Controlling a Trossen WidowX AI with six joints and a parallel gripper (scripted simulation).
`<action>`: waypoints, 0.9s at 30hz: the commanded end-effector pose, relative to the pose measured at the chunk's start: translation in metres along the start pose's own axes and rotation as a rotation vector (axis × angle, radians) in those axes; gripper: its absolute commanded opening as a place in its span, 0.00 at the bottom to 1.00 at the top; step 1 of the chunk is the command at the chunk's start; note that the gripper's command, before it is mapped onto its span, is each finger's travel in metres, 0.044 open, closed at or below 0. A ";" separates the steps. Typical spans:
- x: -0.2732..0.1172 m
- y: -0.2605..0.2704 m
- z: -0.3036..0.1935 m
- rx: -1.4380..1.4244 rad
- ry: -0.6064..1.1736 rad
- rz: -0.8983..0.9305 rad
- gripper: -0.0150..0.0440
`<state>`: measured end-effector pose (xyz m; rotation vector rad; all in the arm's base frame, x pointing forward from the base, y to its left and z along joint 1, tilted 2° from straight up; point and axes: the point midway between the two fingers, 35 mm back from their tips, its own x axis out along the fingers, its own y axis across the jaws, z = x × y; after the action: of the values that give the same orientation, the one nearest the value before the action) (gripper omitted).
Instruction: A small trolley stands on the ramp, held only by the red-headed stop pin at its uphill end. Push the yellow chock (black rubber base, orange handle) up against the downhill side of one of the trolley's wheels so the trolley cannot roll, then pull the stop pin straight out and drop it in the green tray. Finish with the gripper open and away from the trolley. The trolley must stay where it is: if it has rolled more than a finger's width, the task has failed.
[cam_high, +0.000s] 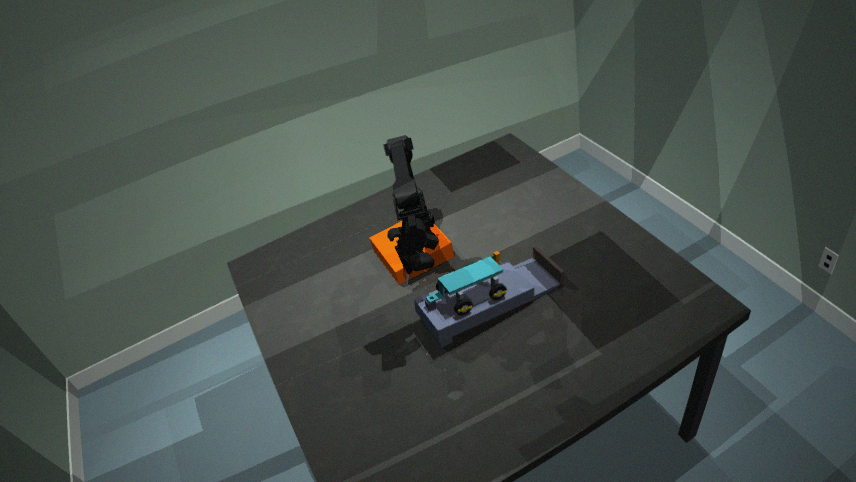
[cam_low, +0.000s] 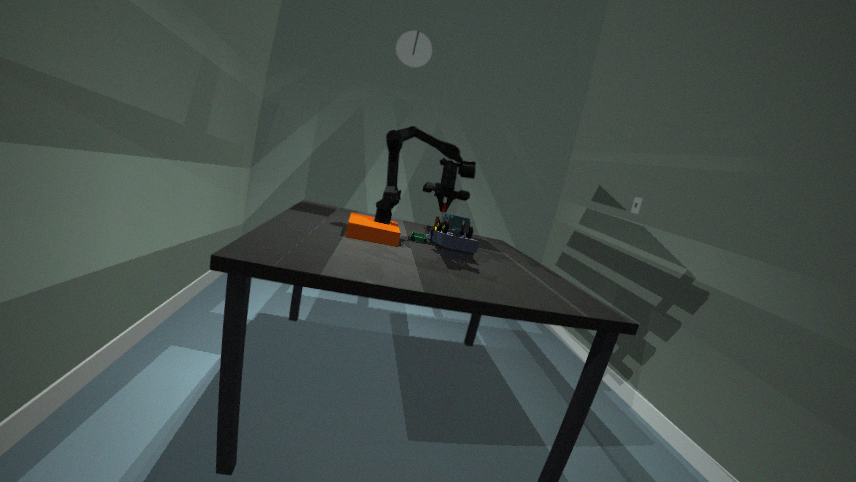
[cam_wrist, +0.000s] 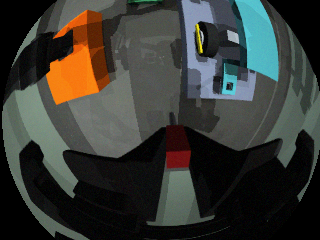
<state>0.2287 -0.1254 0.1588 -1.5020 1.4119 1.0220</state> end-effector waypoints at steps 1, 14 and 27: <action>-0.002 0.003 0.003 -0.002 -0.002 -0.006 0.25; -0.005 0.000 0.051 -0.001 -0.007 -0.006 0.25; -0.011 -0.001 0.098 -0.001 -0.011 -0.006 0.25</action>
<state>0.2280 -0.0387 0.1382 -1.4983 1.3901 1.0256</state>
